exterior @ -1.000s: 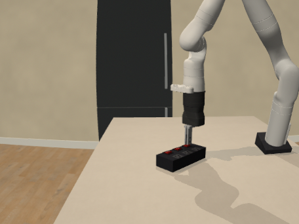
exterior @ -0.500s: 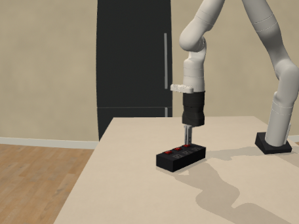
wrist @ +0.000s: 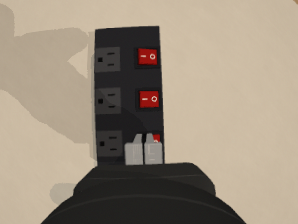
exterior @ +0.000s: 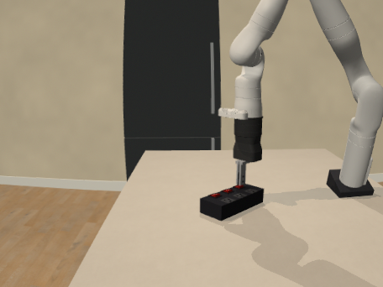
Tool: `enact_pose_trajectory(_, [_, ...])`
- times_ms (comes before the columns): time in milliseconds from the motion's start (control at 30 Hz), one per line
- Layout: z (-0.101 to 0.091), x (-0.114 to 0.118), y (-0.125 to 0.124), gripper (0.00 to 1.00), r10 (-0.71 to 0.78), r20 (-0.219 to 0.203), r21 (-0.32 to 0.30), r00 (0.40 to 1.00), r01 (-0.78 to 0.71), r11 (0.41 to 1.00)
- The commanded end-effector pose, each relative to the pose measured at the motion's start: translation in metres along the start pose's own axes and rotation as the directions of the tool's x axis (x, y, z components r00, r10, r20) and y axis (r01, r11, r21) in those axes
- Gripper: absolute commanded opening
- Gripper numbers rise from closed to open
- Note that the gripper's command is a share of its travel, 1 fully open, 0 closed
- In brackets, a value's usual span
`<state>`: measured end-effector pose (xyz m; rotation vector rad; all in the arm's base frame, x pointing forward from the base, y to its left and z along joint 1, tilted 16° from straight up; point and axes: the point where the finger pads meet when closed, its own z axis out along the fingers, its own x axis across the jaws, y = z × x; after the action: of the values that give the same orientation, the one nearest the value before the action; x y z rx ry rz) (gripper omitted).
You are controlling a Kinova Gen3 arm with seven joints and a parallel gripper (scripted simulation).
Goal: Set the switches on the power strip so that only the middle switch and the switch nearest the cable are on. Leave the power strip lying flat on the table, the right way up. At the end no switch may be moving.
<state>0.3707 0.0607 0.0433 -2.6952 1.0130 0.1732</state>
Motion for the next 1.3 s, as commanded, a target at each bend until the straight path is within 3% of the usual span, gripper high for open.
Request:
enact_pose_trajectory(0, [-0.0005, 0.0004, -0.0003, 0.0, 0.0, -0.001, 0.001, 1.0, 0.0, 1.0])
enact_pose_trajectory(1267, [0.004, 0.0005, -0.0003, 0.0, 0.0, -0.001, 0.001, 1.0, 0.0, 1.0])
